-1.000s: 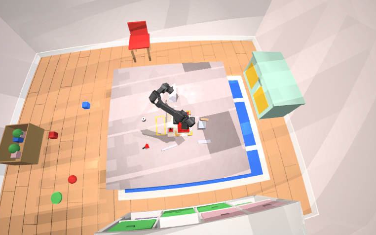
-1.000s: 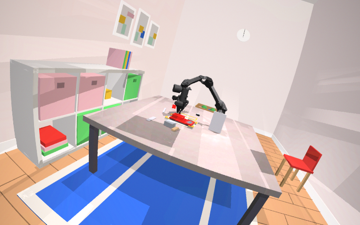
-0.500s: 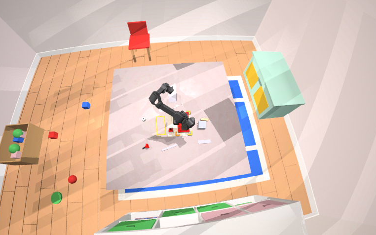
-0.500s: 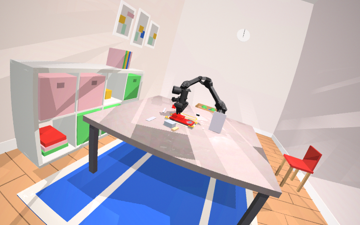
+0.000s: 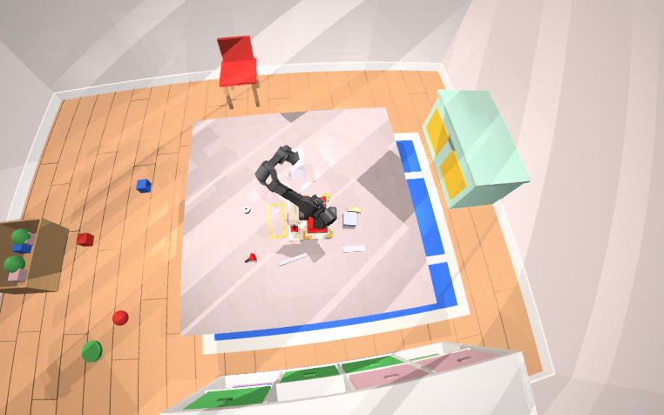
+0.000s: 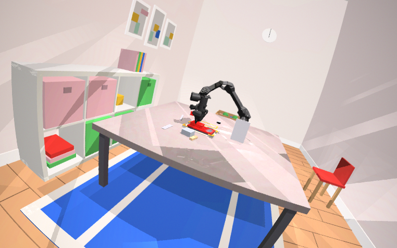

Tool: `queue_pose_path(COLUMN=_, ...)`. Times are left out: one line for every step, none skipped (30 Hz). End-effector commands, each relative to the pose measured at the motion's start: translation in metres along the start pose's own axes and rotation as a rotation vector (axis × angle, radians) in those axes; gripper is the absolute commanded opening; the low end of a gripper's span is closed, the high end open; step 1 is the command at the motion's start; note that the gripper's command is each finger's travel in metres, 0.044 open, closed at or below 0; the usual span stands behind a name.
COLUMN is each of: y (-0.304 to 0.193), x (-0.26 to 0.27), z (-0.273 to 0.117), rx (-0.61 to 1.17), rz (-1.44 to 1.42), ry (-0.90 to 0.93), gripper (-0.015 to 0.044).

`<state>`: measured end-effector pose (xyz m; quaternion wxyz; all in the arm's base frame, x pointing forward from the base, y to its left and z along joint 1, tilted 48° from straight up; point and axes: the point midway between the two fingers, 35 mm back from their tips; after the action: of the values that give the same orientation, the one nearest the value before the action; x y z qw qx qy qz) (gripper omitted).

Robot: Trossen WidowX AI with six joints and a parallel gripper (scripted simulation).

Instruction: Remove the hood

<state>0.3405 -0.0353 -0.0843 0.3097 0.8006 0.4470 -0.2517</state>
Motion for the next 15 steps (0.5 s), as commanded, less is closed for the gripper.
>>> queue_pose_path(y=-0.0001, x=-0.0006, z=0.0023, rx=-0.001, rz=-0.004, ry=-0.003, gripper=0.044)
queue_pose_path(y=-0.0001, x=-0.0006, z=0.0028, rx=-0.001, rz=-0.004, ry=-0.003, gripper=0.044)
queue_pose_path(y=0.0, x=-0.0006, z=0.0033, rx=-0.001, rz=-0.004, ry=-0.003, gripper=0.044)
queue_pose_path(y=0.0, x=-0.0006, z=0.0038, rx=-0.001, rz=-0.004, ry=-0.003, gripper=0.044)
queue_pose_path(y=0.0, x=-0.0006, z=0.0043, rx=-0.001, rz=-0.004, ry=-0.003, gripper=0.044)
queue_pose_path(y=0.0, x=-0.0006, z=0.0048, rx=-0.001, rz=-0.004, ry=-0.003, gripper=0.044)
queue_pose_path(y=0.0, x=-0.0006, z=0.0053, rx=-0.001, rz=-0.004, ry=-0.003, gripper=0.044)
queue_pose_path(y=0.0, x=-0.0006, z=0.0058, rx=-0.001, rz=-0.004, ry=-0.003, gripper=0.044)
queue_pose_path(y=0.0, x=-0.0006, z=0.0063, rx=-0.001, rz=-0.004, ry=-0.003, gripper=0.044)
queue_pose_path(y=0.0, x=-0.0006, z=0.0068, rx=-0.001, rz=-0.004, ry=-0.003, gripper=0.044)
queue_pose_path(y=0.0, x=-0.0006, z=0.0072, rx=-0.001, rz=-0.004, ry=-0.003, gripper=0.044)
queue_pose_path(y=0.0, x=-0.0006, z=0.0077, rx=-0.001, rz=-0.004, ry=-0.003, gripper=0.044)
queue_pose_path(y=0.0, x=-0.0006, z=0.0082, rx=-0.001, rz=-0.004, ry=-0.003, gripper=0.044)
queue_pose_path(y=0.0, x=-0.0006, z=0.0087, rx=-0.001, rz=-0.004, ry=-0.003, gripper=0.044)
queue_pose_path(y=0.0, x=-0.0006, z=0.0092, rx=-0.001, rz=-0.004, ry=-0.003, gripper=0.044)
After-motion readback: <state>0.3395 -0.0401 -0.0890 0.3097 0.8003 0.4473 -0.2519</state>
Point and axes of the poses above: the point midway between the two fingers, 35 mm back from their tips, its own z axis out along the fingers, its own x axis across the jaws, y = z × x, and after that the axes turned 15 degrees about z, right-handed
